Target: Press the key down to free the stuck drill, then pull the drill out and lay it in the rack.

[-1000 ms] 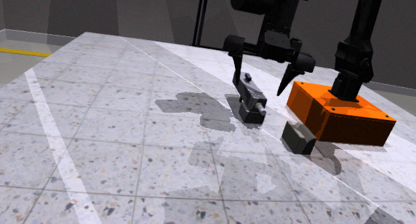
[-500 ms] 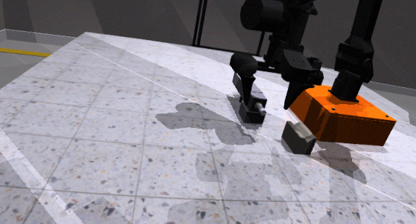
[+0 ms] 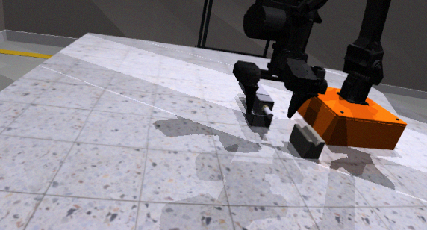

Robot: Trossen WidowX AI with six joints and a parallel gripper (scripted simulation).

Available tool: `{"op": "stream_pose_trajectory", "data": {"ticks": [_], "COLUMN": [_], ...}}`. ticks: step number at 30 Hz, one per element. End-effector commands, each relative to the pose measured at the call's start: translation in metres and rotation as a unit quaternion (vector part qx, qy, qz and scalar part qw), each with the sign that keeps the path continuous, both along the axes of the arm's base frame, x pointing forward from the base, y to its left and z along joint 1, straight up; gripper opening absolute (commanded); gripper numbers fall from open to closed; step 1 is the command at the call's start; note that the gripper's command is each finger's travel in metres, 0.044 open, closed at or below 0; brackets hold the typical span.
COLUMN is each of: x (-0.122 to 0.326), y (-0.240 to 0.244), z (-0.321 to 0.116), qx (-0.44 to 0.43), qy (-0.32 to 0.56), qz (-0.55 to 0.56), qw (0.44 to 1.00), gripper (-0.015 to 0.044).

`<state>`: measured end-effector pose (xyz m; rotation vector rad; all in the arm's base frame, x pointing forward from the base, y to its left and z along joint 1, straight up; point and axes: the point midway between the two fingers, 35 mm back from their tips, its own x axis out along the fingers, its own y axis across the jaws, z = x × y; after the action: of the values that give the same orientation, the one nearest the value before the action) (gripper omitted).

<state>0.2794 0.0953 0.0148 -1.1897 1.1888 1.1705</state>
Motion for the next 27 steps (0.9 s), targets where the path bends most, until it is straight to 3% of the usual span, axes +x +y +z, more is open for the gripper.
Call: {"op": "stream_pose_trajectory", "data": {"ticks": [1, 24, 27], "x": [-0.003, -0.004, -0.001], "y": [-0.003, -0.011, -0.010], "z": [-0.009, -0.037, -0.034], "qx": [-0.002, -0.002, -0.001], "qy": [0.006, 0.006, 0.002], "qz": [0.002, 0.002, -0.001], "qw": [1.000, 1.000, 1.000], "gripper": [0.0440, 0.0440, 0.0361]}}
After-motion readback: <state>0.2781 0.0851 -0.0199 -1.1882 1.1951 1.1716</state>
